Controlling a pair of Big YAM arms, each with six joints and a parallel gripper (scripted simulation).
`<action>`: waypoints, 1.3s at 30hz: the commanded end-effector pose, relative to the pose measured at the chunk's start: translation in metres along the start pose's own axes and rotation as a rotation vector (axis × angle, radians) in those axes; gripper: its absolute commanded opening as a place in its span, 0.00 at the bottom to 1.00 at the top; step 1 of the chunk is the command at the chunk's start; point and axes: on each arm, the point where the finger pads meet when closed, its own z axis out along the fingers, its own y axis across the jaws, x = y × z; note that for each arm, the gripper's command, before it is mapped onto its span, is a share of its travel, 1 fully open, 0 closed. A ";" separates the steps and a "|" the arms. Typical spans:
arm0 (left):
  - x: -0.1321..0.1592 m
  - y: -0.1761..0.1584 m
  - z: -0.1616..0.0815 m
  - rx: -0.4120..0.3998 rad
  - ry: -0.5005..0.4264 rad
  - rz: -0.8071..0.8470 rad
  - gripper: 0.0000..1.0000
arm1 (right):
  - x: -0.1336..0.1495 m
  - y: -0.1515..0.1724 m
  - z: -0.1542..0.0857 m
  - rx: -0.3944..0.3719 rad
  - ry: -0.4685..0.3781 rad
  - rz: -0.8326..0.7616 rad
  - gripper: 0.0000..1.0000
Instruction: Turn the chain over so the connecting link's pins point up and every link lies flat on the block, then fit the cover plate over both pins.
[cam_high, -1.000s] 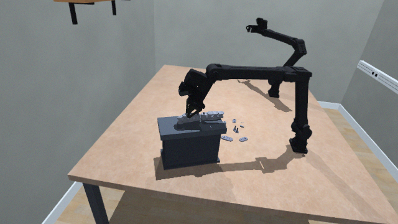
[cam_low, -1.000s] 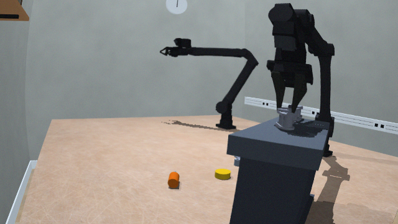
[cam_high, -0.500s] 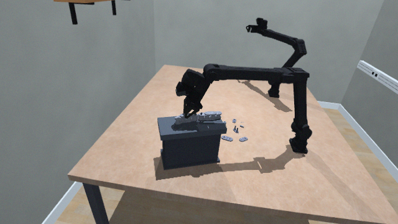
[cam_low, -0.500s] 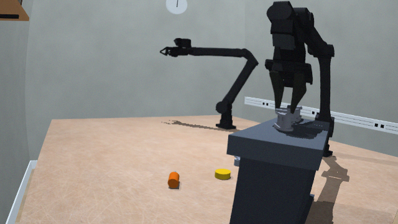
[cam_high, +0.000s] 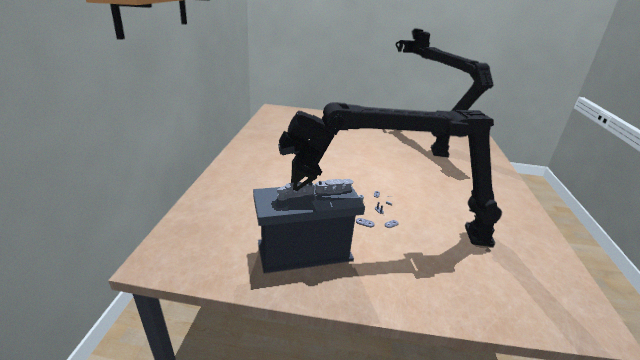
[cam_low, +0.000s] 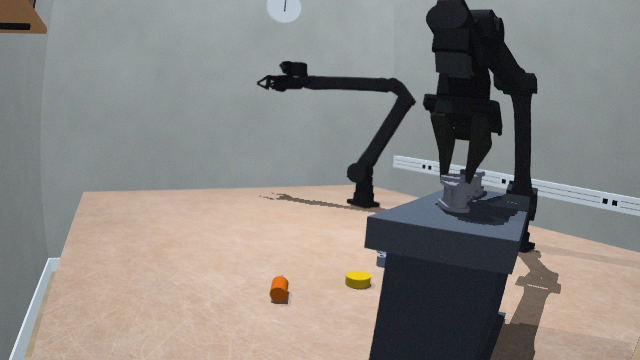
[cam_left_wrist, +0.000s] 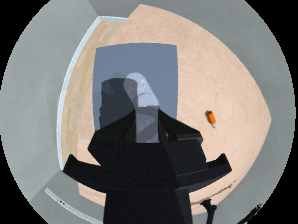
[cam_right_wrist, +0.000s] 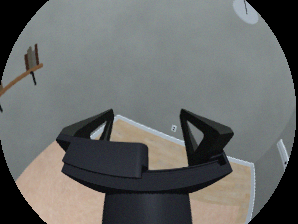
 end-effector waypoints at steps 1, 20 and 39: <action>-0.025 0.004 -0.008 0.001 -0.031 0.000 0.23 | -0.044 0.004 0.002 -0.005 -0.064 0.000 1.00; -0.029 0.001 -0.006 0.004 -0.031 0.004 1.00 | -0.044 0.004 0.002 -0.005 -0.064 0.000 1.00; -0.038 0.000 -0.029 0.004 -0.029 0.006 1.00 | -0.044 0.004 0.002 -0.005 -0.064 0.000 1.00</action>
